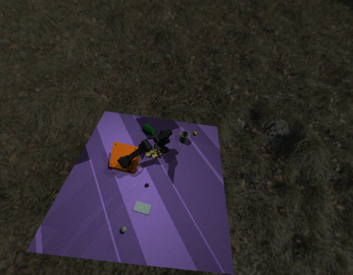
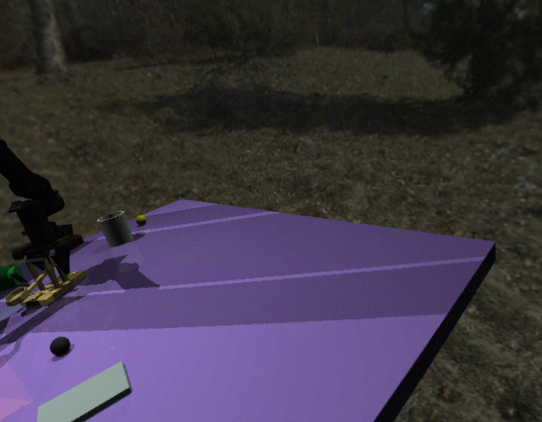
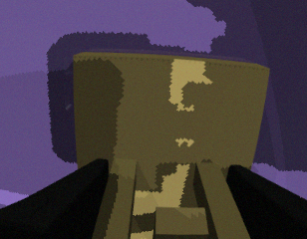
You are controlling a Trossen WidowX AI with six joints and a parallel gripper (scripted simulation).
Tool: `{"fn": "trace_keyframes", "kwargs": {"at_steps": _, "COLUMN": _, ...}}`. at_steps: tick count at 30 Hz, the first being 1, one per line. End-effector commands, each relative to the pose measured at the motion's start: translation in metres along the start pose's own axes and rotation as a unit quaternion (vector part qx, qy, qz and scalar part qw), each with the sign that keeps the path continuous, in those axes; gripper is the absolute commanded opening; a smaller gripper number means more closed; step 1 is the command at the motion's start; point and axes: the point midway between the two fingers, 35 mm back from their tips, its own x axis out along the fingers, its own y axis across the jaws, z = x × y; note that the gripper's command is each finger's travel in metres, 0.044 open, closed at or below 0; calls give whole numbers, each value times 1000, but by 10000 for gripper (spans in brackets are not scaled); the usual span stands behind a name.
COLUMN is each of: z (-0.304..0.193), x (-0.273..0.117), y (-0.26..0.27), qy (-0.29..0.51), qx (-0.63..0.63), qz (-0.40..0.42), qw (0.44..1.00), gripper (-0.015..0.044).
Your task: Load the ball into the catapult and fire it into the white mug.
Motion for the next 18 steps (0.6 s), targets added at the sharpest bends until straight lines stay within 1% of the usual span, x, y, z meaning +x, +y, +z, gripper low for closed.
{"fn": "trace_keyframes", "kwargs": {"at_steps": 1, "z": 0, "x": -1, "y": 0, "qy": -1, "qx": 1, "qz": 0, "qw": 1000, "gripper": 289}}
{"fn": "trace_keyframes", "kwargs": {"at_steps": 4, "z": 1, "x": -4, "y": 0, "qy": -1, "qx": 1, "qz": 0, "qw": 1000, "gripper": 367}}
{"fn": "trace_keyframes", "kwargs": {"at_steps": 5, "z": 2, "x": -11, "y": 0, "qy": -1, "qx": 1, "qz": 0, "qw": 1000, "gripper": 394}}
{"fn": "trace_keyframes", "kwargs": {"at_steps": 7, "z": 4, "x": -41, "y": 0, "qy": -1, "qx": 0, "qz": 1, "qw": 1000, "gripper": 440}}
{"fn": "trace_keyframes", "kwargs": {"at_steps": 9, "z": 3, "x": -77, "y": 1, "qy": -1, "qx": 0, "qz": 2, "qw": 1000, "gripper": 440}}
{"fn": "trace_keyframes", "kwargs": {"at_steps": 11, "z": 0, "x": -98, "y": 1, "qy": -1, "qx": -1, "qz": 2, "qw": 1000, "gripper": 440}}
{"fn": "trace_keyframes", "kwargs": {"at_steps": 14, "z": -1, "x": -101, "y": 1, "qy": -1, "qx": -1, "qz": 2, "qw": 1000, "gripper": 440}}
{"fn": "trace_keyframes", "kwargs": {"at_steps": 15, "z": 2, "x": -91, "y": 1, "qy": -5, "qx": -3, "qz": 1, "qw": 1000, "gripper": 440}}
{"fn": "trace_keyframes", "kwargs": {"at_steps": 18, "z": 2, "x": -91, "y": 1, "qy": -5, "qx": -3, "qz": 1, "qw": 1000, "gripper": 440}}
